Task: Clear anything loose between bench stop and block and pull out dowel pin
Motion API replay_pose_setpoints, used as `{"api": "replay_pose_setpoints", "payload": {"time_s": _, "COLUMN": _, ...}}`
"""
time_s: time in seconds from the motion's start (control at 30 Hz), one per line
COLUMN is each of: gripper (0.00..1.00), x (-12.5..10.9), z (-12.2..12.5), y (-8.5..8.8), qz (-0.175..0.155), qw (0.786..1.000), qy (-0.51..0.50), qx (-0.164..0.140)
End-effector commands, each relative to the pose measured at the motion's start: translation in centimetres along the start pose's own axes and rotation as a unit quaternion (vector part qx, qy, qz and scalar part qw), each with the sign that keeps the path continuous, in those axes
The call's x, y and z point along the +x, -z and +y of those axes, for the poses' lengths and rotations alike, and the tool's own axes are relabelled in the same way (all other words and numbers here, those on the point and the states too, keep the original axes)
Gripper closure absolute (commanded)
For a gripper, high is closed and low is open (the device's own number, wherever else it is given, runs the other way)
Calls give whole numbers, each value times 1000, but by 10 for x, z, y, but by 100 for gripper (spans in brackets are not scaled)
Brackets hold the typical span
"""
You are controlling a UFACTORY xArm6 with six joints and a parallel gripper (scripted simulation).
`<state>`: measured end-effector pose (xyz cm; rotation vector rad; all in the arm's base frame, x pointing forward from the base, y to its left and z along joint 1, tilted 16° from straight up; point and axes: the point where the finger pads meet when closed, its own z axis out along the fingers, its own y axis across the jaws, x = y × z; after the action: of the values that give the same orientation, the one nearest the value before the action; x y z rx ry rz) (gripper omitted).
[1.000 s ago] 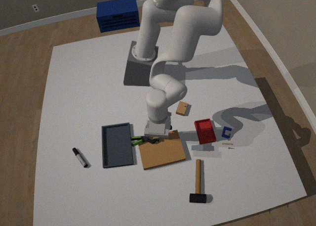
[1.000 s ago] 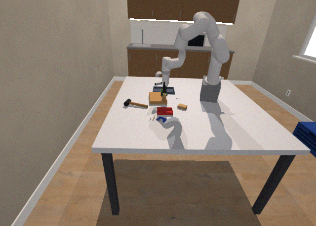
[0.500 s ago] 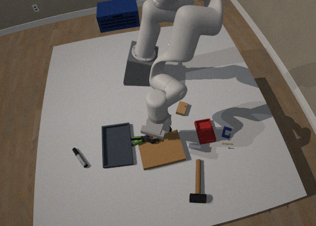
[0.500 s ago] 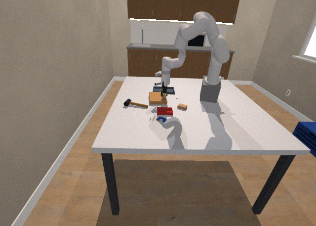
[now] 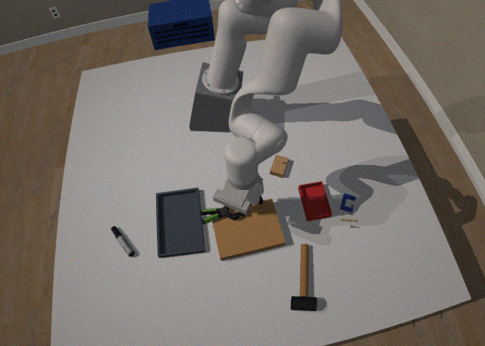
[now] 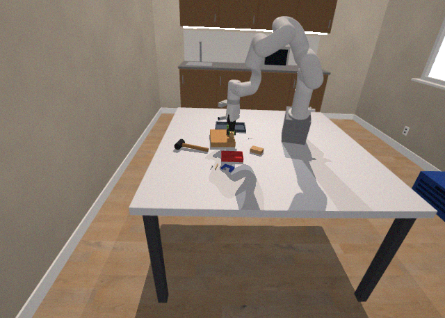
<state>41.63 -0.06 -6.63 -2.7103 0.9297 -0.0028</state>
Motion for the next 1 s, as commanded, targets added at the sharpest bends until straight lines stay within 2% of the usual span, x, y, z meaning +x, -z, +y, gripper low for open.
{"api": "replay_pose_setpoints", "payload": {"time_s": 0.0, "gripper": 100, "x": 1, "z": -1, "y": 1, "qz": 0, "qw": 1000, "qy": 22, "qx": -1}}
{"api": "replay_pose_setpoints", "payload": {"time_s": 0.5, "gripper": 100, "x": 1, "z": -1, "y": 1, "qz": 0, "qw": 994, "qy": 111, "qx": -1}}
{"api": "replay_pose_setpoints", "payload": {"time_s": 0.97, "gripper": 100, "x": 1, "z": -1, "y": 2, "qz": 0, "qw": 979, "qy": 202, "qx": -1}}
